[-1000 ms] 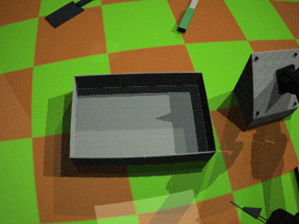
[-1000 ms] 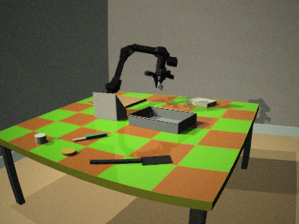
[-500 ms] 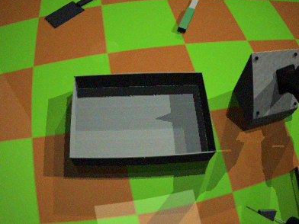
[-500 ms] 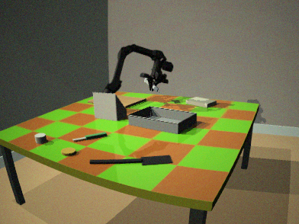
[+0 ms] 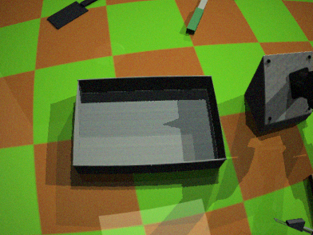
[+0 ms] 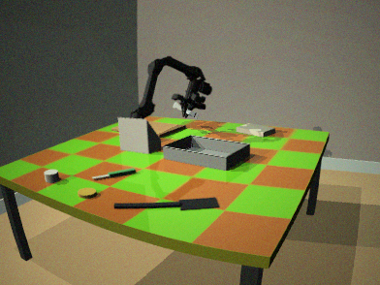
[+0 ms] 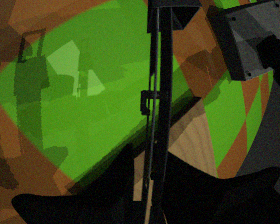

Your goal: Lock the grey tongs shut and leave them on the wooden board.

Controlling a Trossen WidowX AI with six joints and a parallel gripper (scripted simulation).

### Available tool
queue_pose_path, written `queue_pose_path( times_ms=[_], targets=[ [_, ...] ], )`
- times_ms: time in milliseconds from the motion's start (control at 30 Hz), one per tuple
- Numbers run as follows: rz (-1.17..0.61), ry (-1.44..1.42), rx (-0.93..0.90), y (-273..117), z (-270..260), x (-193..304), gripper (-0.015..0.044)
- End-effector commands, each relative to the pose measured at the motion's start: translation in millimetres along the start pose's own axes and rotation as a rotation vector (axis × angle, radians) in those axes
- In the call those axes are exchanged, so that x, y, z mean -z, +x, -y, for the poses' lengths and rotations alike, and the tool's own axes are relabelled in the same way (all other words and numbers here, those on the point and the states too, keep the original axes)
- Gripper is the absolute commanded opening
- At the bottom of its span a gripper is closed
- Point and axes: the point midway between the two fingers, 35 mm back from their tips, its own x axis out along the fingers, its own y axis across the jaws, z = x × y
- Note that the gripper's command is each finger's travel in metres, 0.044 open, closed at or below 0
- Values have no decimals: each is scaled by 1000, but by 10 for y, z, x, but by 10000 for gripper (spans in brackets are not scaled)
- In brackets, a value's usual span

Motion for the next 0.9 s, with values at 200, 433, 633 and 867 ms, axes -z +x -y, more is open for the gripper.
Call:
queue_pose_path(
  times_ms=[200,433,633,867],
  targets=[
    [58,-77,18,52,127,249,-150],
    [95,-129,26,86,224,417,-150],
    [123,-179,25,105,312,554,-150],
    [154,-232,14,116,419,706,-150]
  ],
)
